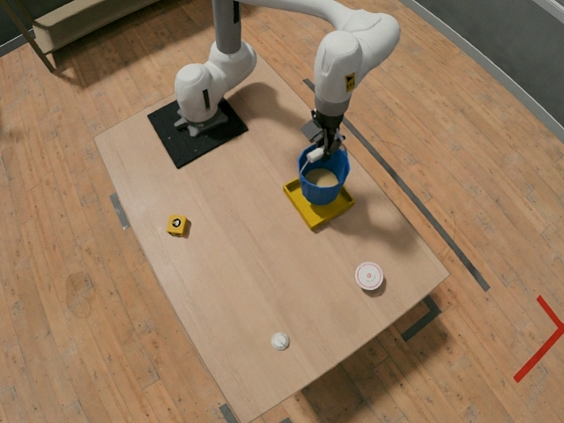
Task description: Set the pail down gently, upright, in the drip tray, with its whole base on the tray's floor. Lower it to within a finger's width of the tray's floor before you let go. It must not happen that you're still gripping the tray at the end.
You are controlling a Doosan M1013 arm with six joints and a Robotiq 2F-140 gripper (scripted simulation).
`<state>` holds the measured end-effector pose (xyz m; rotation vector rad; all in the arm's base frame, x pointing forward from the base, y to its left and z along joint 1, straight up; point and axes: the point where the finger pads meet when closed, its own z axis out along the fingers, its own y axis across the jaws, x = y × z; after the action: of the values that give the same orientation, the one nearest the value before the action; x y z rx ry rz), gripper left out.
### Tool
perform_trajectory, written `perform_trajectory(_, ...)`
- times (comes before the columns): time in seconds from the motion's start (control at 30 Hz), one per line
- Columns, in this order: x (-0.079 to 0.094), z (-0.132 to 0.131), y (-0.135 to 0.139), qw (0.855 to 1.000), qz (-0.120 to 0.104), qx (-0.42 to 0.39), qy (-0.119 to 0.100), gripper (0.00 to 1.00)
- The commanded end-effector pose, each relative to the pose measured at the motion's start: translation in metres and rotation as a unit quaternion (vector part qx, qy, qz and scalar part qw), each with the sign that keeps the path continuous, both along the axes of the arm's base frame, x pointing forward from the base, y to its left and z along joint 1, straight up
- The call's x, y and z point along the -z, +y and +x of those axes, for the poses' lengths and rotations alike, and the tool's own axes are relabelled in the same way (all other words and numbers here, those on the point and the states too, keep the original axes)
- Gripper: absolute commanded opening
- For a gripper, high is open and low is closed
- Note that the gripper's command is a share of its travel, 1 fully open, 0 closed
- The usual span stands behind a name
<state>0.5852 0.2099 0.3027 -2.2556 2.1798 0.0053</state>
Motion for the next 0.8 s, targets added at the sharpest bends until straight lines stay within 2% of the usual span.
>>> perform_trajectory(0.0,0.001,0.0,0.0,1.0,0.0,0.0,-0.001,0.1)
perform_trajectory(0.77,0.027,0.001,0.0,1.0,0.0,0.0,-0.001,0.1)
